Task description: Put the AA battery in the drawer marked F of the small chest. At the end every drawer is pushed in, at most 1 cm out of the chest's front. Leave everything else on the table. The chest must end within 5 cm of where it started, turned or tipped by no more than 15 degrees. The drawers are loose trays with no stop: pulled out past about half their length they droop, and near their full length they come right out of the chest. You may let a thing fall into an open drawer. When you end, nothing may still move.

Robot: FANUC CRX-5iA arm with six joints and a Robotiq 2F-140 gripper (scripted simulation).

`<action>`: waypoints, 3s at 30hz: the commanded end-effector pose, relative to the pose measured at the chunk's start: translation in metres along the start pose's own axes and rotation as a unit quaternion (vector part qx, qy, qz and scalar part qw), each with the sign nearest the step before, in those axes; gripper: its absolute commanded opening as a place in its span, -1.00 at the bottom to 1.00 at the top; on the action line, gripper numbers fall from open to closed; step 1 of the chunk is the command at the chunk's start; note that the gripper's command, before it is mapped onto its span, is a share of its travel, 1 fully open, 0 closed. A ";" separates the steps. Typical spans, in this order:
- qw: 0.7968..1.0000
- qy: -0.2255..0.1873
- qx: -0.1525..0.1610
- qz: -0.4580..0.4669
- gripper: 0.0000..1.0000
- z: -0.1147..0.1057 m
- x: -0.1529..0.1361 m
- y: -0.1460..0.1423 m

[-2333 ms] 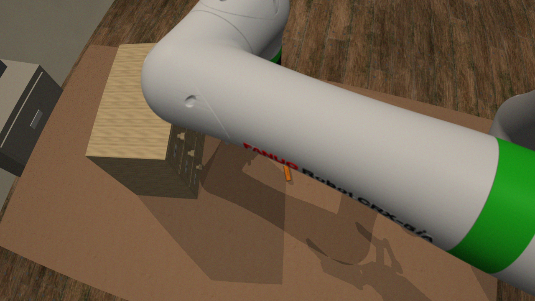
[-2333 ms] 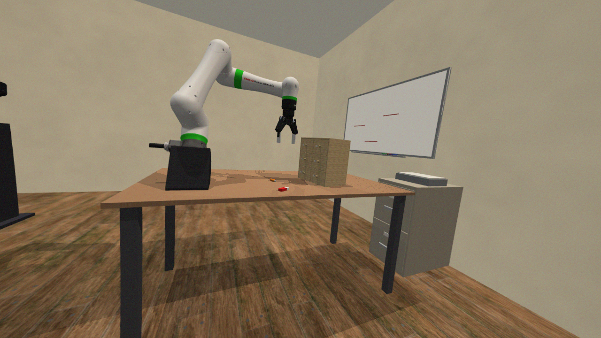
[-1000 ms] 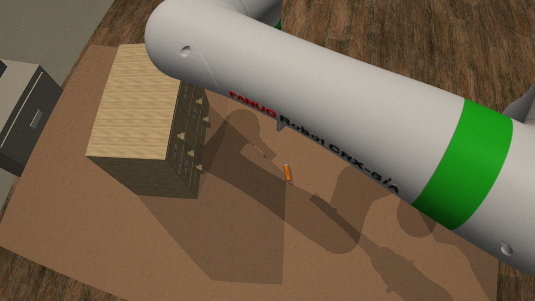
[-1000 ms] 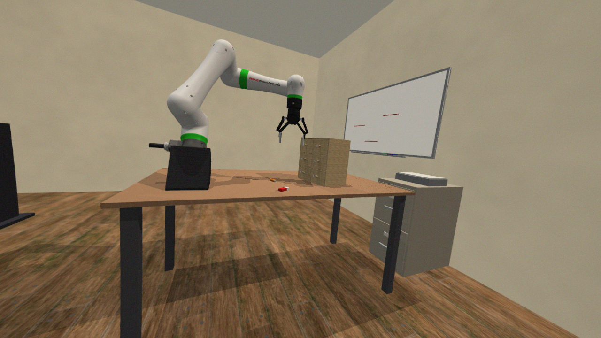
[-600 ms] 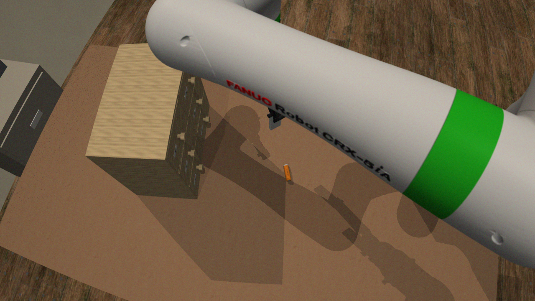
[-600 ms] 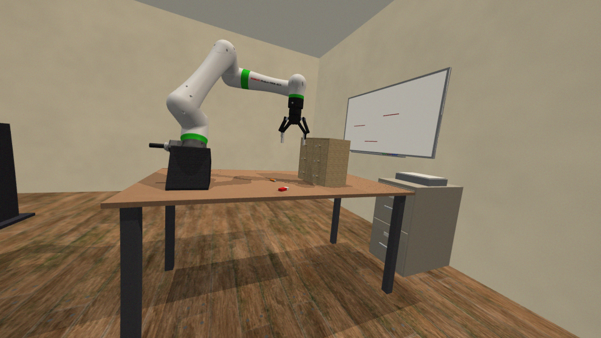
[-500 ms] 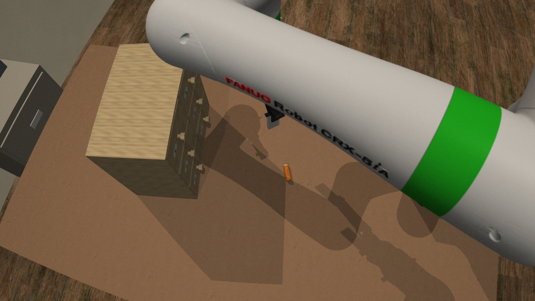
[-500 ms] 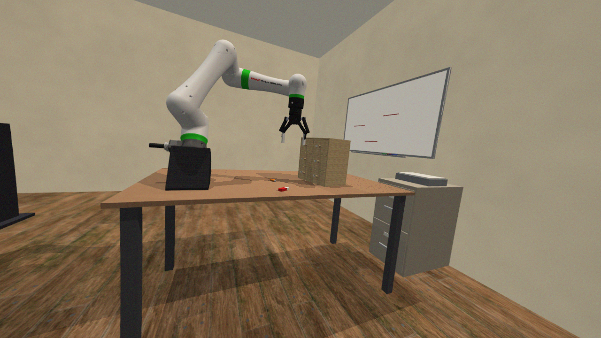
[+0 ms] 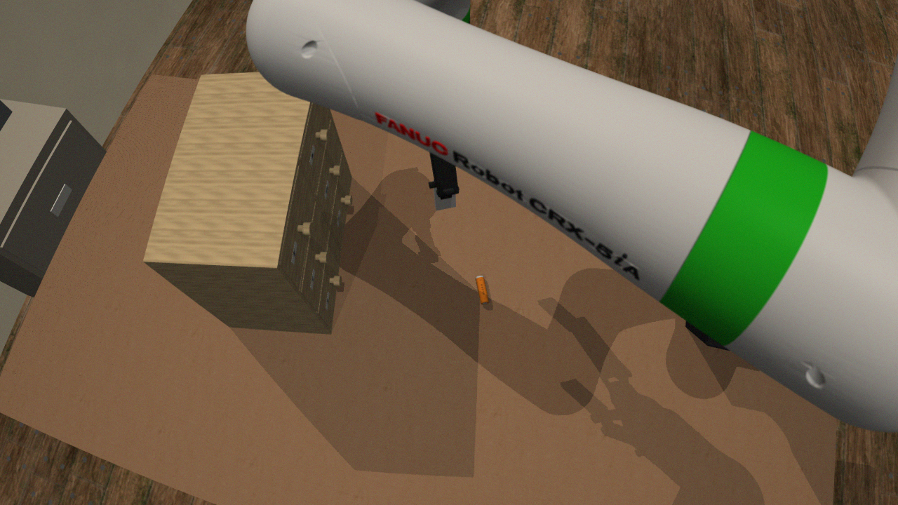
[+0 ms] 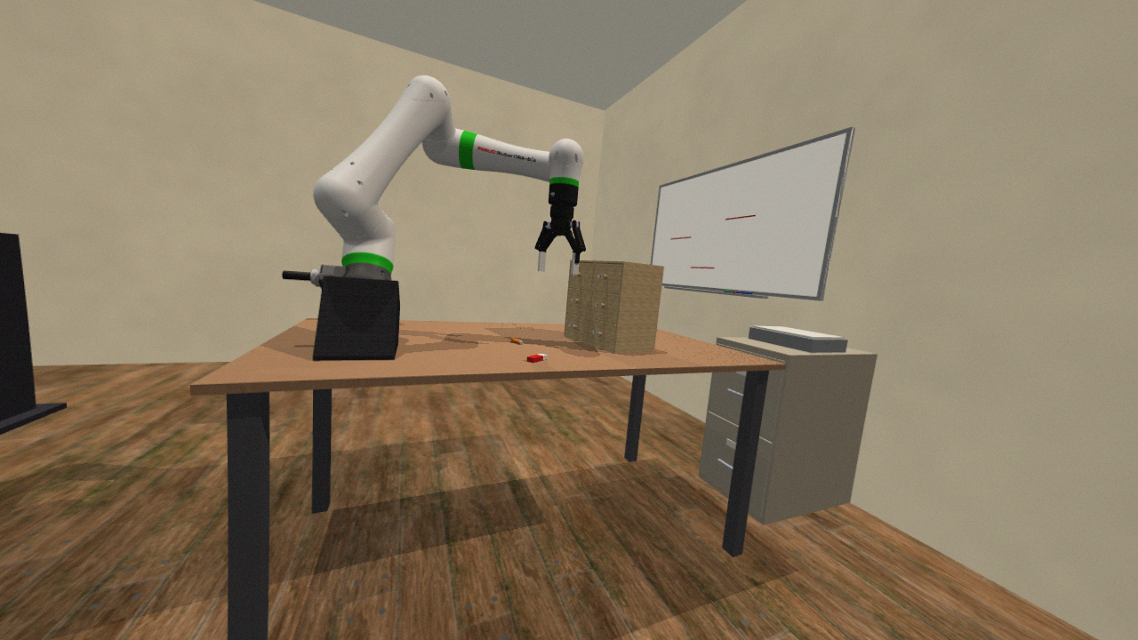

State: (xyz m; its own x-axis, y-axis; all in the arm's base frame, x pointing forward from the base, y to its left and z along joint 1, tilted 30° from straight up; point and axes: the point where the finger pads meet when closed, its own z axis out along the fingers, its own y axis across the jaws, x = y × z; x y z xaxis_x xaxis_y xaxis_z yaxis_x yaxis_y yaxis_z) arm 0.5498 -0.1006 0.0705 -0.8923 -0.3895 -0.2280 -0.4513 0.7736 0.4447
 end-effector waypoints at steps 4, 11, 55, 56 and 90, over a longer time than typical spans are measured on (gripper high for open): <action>0.999 0.000 0.000 0.045 1.00 0.000 0.001 -0.005; 0.997 0.000 0.000 0.073 1.00 0.000 0.002 -0.008; 0.992 -0.009 0.001 0.129 1.00 0.001 0.001 -0.014; 0.992 -0.013 0.002 0.129 1.00 0.002 0.001 -0.015; 0.911 -0.391 0.051 0.119 1.00 0.066 -0.063 -0.031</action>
State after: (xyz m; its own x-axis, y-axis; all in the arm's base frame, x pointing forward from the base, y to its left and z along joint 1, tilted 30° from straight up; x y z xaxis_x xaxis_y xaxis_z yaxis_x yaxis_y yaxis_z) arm 0.6117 -0.0760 0.0218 -0.7569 0.1877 -0.6260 -0.1876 0.8552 0.4832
